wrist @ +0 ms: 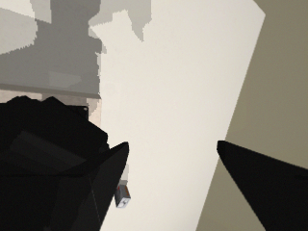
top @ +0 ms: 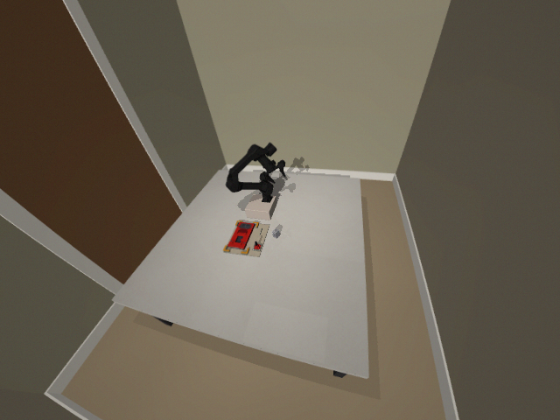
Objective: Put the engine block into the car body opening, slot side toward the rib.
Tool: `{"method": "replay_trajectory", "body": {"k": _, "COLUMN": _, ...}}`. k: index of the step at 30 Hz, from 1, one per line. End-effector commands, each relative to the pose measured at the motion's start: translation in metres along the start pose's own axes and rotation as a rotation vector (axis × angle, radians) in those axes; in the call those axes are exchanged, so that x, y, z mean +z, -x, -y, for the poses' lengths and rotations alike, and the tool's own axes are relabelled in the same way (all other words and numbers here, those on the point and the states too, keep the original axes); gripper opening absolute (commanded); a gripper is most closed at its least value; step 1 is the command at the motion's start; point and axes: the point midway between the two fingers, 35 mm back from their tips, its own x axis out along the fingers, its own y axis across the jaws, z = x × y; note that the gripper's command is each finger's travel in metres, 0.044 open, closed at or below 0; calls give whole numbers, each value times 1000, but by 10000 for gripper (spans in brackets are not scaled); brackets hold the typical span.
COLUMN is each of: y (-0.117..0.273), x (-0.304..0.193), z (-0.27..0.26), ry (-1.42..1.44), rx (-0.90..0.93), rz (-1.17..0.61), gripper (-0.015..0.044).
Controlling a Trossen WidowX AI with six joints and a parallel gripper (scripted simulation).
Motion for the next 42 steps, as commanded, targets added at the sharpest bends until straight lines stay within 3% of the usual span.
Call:
{"method": "replay_trajectory", "body": {"k": 1, "y": 0, "x": 0, "z": 0, "ry": 0, "rx": 0, "rz": 0, "gripper": 426}}
{"method": "replay_trajectory", "body": {"k": 42, "y": -22, "x": -18, "z": 34, "ry": -1170, "rx": 61, "rz": -267, "gripper": 440}}
